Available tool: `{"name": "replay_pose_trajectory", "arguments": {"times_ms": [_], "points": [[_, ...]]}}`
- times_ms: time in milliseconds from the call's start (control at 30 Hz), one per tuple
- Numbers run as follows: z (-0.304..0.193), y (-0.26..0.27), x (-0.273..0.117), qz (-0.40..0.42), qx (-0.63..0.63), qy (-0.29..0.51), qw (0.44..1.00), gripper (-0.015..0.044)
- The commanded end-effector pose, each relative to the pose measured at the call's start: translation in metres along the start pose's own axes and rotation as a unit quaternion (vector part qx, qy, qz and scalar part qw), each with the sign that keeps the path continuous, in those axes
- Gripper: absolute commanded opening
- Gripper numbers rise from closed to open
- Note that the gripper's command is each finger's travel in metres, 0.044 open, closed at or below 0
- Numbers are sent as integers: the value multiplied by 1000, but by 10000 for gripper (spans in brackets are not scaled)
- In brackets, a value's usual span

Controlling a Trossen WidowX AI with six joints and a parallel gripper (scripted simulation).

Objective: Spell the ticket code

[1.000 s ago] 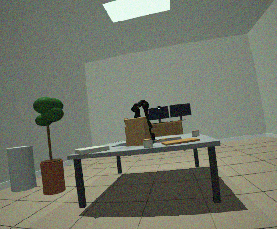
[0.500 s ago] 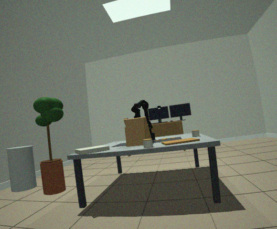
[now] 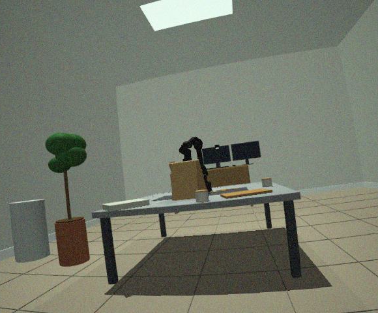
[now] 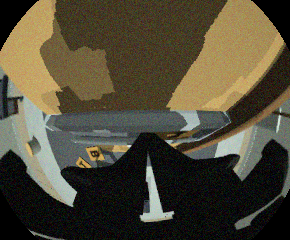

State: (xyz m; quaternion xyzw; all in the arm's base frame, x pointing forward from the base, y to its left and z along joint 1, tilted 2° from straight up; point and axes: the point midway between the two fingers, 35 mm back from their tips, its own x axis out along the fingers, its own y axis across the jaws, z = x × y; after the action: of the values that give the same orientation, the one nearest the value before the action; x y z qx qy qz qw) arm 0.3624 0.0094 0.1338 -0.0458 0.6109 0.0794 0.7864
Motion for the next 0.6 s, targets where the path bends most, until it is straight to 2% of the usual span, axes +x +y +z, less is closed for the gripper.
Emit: {"name": "replay_pose_trajectory", "arguments": {"times_ms": [0,567], "points": [[-1,-2,0,-2,2,3,1000,0],[-1,-8,0,-3,2,3,1000,0]]}}
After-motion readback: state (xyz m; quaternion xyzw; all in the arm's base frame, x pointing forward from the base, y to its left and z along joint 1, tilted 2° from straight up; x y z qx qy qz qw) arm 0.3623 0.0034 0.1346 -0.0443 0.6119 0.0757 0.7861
